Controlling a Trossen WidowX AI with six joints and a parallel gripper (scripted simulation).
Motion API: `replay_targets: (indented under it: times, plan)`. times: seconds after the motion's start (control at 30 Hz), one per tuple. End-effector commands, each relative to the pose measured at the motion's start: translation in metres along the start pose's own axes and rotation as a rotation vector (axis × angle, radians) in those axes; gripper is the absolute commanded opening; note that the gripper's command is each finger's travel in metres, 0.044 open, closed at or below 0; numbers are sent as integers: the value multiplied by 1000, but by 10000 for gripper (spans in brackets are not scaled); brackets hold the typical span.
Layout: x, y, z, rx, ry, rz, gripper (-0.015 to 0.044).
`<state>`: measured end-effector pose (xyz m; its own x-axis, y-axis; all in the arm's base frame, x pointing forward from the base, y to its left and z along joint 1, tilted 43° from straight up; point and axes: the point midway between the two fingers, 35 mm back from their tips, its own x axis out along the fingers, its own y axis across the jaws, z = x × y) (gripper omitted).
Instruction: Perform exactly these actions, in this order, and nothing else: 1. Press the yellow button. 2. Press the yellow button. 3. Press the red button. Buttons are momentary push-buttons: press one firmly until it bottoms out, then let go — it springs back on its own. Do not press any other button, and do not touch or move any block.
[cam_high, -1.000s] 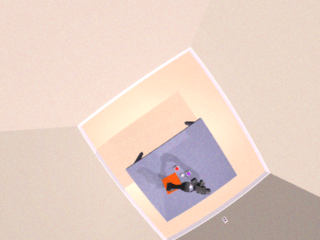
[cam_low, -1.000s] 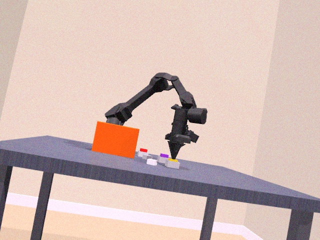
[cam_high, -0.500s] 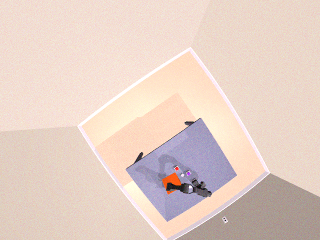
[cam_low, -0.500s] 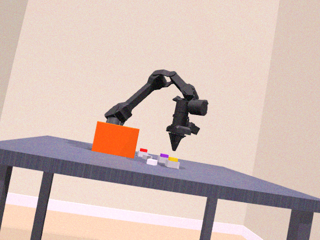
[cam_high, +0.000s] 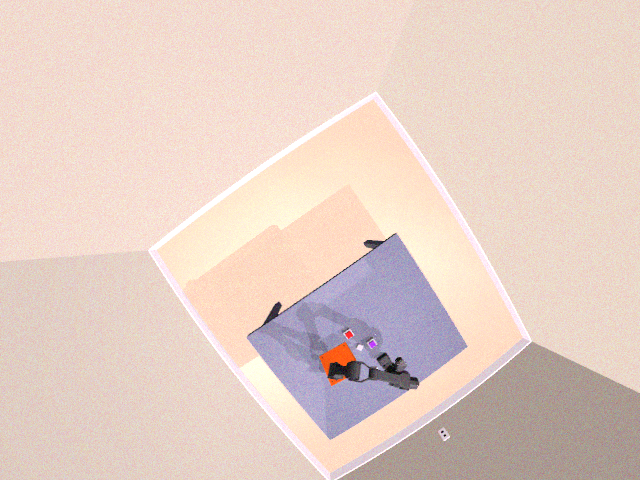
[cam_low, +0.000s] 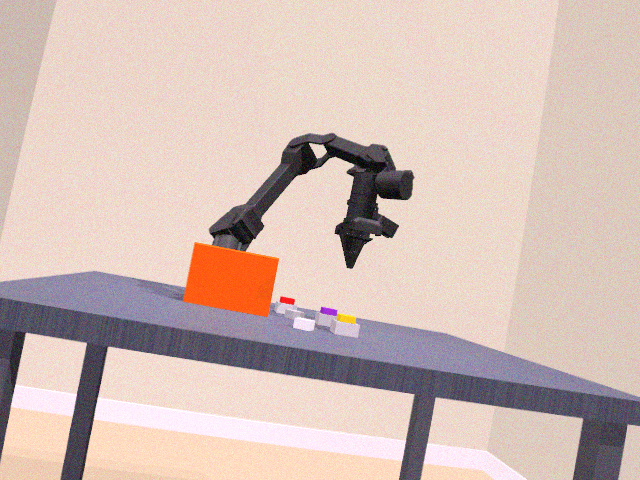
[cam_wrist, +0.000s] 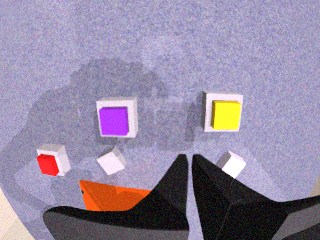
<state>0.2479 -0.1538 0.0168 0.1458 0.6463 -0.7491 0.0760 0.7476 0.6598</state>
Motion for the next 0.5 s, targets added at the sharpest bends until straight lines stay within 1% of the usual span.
replay_targets:
  times: [0.0, 0.27, 0.47]
  plan:
    - [-8, 50, -2, -8, -8, -10, 20]
    - [-5, 152, -40, -7, -8, -3, 20]
    - [6, 206, -86, -8, -4, 16, 20]
